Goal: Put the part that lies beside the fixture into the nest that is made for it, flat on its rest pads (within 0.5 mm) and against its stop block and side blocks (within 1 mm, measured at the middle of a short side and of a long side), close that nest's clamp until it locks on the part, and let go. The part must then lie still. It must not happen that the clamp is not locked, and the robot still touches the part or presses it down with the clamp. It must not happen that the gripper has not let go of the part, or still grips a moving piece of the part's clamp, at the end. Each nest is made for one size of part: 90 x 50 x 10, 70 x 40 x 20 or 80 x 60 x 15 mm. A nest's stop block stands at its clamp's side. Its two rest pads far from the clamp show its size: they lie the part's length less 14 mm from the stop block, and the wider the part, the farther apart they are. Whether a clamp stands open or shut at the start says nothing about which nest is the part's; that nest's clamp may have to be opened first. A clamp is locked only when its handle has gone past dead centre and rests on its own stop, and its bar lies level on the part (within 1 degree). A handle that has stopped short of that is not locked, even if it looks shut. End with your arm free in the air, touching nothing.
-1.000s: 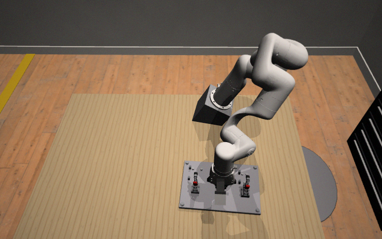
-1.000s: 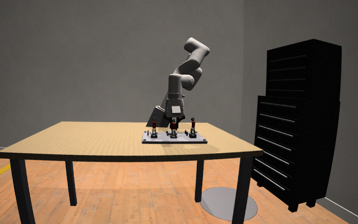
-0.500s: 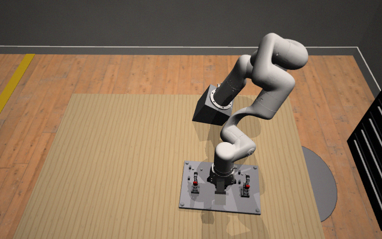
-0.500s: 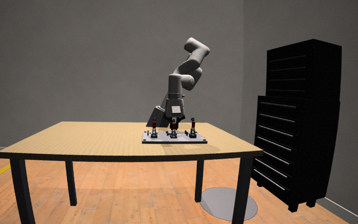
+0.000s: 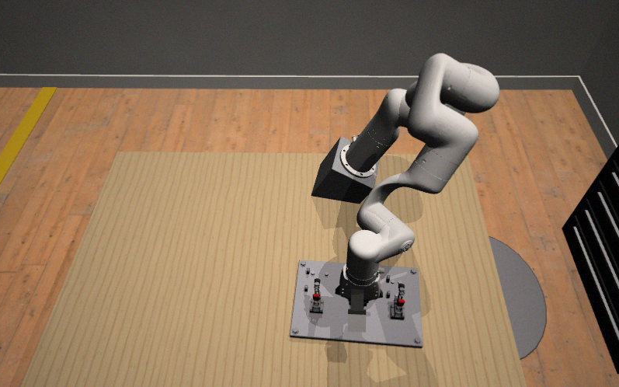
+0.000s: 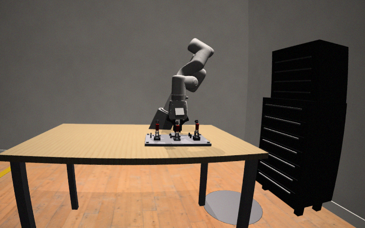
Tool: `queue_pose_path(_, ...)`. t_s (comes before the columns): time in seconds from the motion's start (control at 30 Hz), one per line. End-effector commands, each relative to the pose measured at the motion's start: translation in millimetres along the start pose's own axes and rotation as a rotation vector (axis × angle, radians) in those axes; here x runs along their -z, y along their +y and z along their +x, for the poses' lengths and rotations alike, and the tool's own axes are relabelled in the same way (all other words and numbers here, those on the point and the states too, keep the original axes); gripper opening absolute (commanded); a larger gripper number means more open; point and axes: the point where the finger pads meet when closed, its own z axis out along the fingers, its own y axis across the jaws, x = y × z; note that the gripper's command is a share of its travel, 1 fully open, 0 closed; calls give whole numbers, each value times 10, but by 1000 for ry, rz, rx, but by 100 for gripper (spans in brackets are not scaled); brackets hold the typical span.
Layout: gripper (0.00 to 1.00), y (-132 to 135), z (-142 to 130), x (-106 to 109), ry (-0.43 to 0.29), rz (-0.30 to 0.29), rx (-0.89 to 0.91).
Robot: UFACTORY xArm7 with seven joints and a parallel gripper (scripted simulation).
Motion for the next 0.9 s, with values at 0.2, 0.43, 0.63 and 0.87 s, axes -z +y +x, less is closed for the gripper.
queue_pose_path(0.2,0,6,21,17,4,-1,0)
queue_pose_path(0.43,0,6,41,17,4,-1,0)
queue_pose_path(0.63,0,6,65,18,4,-1,0)
queue_pose_path(0.87,0,6,106,15,4,-1,0)
